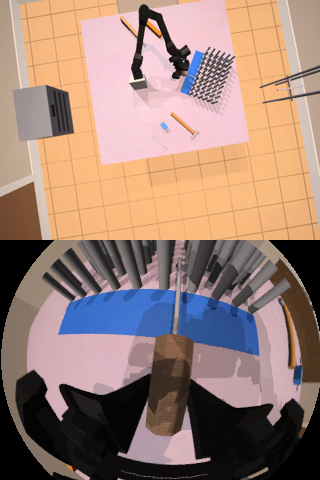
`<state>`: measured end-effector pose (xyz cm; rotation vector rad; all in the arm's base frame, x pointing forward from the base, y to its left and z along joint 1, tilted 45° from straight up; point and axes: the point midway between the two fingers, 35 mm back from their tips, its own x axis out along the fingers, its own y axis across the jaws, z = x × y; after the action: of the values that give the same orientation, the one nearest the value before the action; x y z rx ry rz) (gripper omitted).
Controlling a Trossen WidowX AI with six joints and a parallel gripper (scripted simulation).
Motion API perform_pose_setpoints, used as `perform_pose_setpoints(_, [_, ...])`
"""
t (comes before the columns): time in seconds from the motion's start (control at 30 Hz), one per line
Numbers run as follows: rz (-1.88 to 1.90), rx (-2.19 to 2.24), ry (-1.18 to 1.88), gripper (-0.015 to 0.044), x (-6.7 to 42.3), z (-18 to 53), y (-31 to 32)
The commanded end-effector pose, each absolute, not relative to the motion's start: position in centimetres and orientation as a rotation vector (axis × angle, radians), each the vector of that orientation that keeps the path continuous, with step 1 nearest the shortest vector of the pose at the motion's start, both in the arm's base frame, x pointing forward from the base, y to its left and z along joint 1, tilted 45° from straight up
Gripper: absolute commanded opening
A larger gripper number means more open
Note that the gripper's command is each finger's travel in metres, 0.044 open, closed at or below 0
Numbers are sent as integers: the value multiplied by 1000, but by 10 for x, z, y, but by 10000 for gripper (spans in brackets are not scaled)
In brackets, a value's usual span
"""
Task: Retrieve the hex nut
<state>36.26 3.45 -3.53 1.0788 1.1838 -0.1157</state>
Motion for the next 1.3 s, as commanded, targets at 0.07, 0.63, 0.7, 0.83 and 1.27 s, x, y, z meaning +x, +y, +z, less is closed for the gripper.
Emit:
perform_pose_setpoints(0.07, [-119,1079,1181,0,359,-33,36])
perform_pose_setpoints(0.63, [-119,1079,1182,0,350,-30,42])
perform_pose_setpoints(0.7, [-119,1079,1182,0,349,-29,43])
perform_pose_setpoints(0.83, [-119,1080,1182,0,347,-28,44])
perform_pose_setpoints(1.27, [-119,1080,1182,0,340,-25,48])
